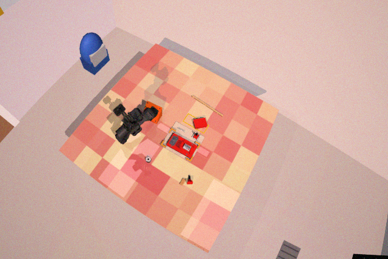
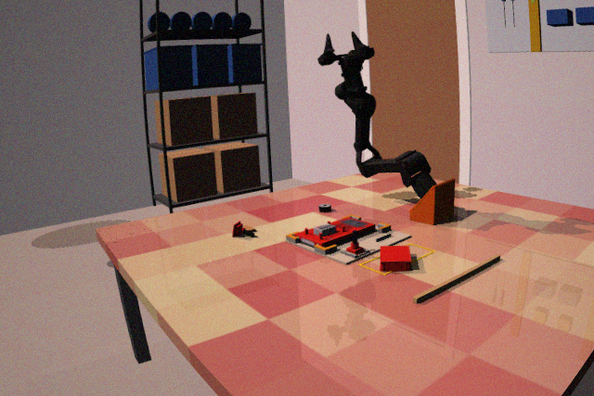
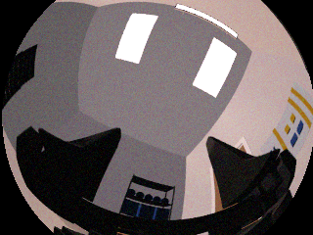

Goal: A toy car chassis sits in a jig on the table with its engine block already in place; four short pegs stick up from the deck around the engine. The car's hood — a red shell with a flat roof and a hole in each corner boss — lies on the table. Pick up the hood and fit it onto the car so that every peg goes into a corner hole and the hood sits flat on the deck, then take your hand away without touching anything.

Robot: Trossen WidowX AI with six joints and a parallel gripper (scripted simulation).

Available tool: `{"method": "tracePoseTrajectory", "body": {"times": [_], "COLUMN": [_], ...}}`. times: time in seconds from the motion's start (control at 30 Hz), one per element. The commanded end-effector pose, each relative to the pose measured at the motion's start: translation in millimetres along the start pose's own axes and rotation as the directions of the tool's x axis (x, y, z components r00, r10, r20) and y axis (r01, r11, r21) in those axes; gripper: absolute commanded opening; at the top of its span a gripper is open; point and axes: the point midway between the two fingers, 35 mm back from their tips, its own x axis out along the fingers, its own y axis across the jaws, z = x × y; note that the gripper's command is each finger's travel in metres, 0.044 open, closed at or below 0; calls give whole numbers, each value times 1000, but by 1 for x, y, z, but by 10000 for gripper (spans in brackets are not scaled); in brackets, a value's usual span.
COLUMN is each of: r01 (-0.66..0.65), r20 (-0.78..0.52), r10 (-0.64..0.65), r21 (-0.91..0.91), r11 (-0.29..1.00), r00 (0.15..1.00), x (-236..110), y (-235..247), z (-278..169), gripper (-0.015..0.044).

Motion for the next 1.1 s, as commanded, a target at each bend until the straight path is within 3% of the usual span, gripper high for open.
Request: {"method": "tracePoseTrajectory", "body": {"times": [0.0, 0.17, 0.43, 0.63, 1.07], "r01": [-1, -46, -252, -458, -810], "r20": [3, 97, 348, 519, 739], "r10": [1, 38, 141, 216, 376], "r21": [3, 88, 297, 397, 389], "r11": [1000, 995, 921, 795, 439], "r00": [1000, 995, 927, 827, 559], "x": [0, 9, 19, 13, -33], "y": [0, 10, 38, 62, 114], "z": [1, 31, 114, 174, 270], "gripper": [440, 440, 440, 440, 440]}}
